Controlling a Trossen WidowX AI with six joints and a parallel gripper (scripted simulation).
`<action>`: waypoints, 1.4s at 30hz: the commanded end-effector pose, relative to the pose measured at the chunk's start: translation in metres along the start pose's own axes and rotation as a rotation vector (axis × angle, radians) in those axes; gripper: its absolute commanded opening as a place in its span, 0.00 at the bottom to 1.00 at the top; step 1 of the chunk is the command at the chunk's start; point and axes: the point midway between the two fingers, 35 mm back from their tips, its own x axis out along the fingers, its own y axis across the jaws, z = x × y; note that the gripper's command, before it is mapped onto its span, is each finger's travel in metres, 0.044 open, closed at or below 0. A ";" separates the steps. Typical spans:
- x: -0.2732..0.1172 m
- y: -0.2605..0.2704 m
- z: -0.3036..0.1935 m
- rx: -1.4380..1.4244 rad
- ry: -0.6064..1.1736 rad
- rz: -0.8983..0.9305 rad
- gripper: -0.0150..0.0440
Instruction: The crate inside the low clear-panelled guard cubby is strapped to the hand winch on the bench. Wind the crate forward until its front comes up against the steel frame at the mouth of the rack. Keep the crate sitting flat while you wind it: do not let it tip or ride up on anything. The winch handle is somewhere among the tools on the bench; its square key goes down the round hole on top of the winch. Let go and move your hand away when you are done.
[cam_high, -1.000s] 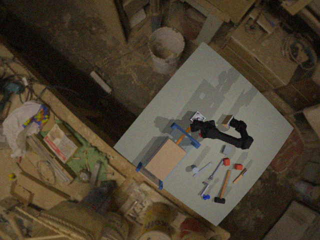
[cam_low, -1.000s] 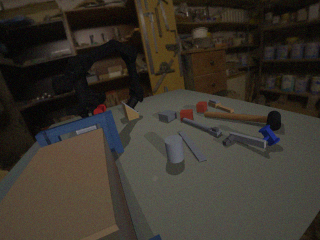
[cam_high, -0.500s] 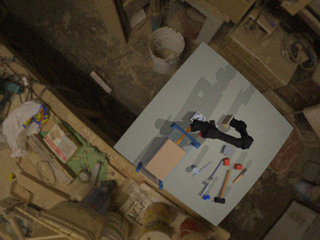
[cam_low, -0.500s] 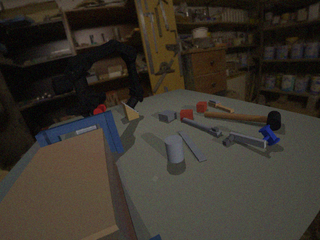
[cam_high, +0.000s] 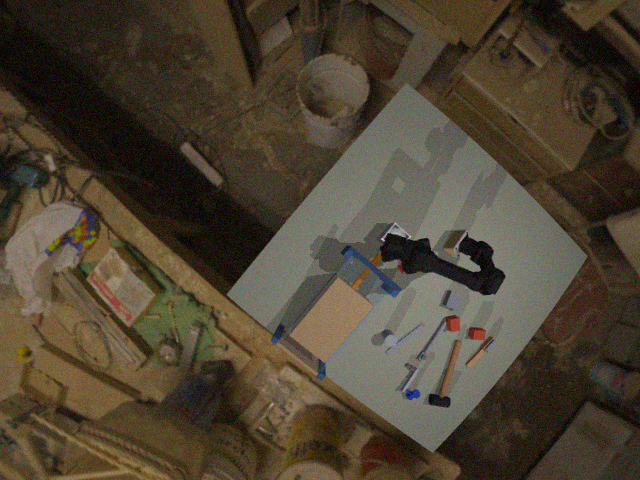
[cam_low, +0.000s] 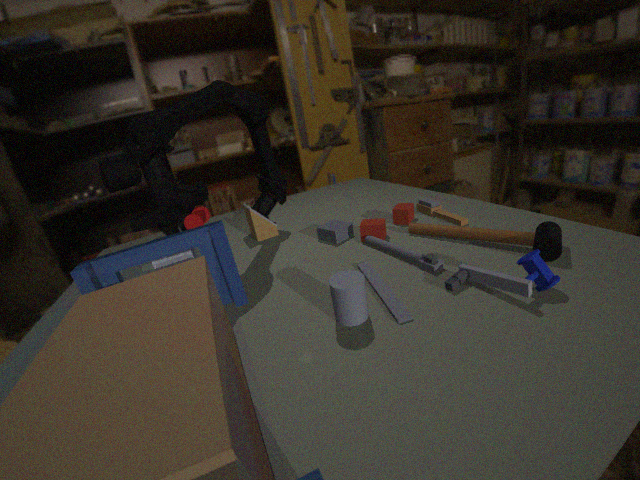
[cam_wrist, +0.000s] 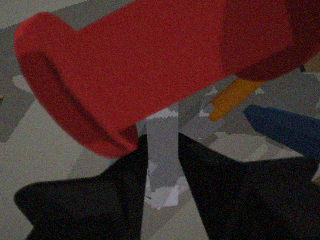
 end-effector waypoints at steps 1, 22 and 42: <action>-0.003 0.000 -0.005 0.007 -0.065 -0.006 0.25; 0.001 -0.001 -0.007 0.013 -0.087 -0.003 0.25; 0.003 -0.003 -0.007 0.052 -0.092 -0.009 0.25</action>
